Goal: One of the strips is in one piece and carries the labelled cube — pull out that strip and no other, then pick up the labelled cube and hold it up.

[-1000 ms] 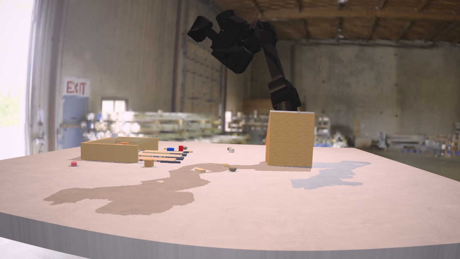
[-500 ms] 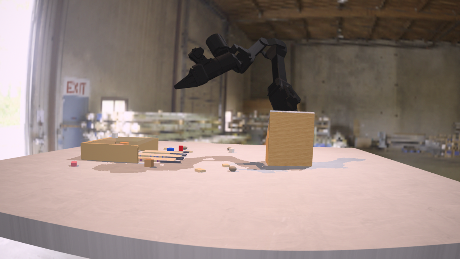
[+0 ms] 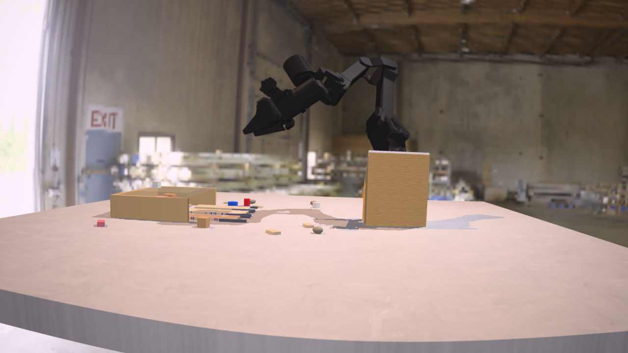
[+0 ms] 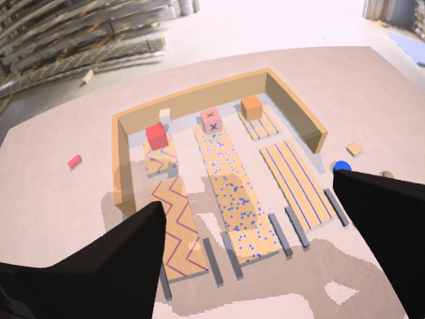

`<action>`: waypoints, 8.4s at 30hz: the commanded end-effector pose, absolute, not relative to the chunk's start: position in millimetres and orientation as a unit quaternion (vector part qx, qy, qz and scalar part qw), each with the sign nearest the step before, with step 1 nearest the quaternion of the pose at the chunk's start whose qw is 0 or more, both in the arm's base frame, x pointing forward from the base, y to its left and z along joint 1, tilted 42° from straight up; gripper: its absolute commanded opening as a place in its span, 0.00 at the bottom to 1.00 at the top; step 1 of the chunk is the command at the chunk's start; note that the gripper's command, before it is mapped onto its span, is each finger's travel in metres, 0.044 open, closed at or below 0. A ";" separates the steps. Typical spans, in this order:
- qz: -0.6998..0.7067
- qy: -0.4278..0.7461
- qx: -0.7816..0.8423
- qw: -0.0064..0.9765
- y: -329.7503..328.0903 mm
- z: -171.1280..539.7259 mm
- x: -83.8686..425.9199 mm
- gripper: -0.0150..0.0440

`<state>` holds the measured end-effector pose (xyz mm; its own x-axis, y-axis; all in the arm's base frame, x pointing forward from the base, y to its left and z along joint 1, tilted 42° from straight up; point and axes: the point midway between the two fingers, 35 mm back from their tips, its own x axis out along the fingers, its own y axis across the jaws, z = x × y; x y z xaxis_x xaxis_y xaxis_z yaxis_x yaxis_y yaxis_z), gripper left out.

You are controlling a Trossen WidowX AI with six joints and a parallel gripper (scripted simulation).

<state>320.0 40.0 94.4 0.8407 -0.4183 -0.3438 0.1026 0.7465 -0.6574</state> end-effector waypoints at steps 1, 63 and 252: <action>-0.147 0.244 -0.324 0.902 38.5 93.1 318.5 0.93; -0.227 0.650 -0.279 0.669 -77.6 0.0 389.8 0.25; -0.227 0.654 -0.282 0.664 -119.4 -21.2 209.6 0.25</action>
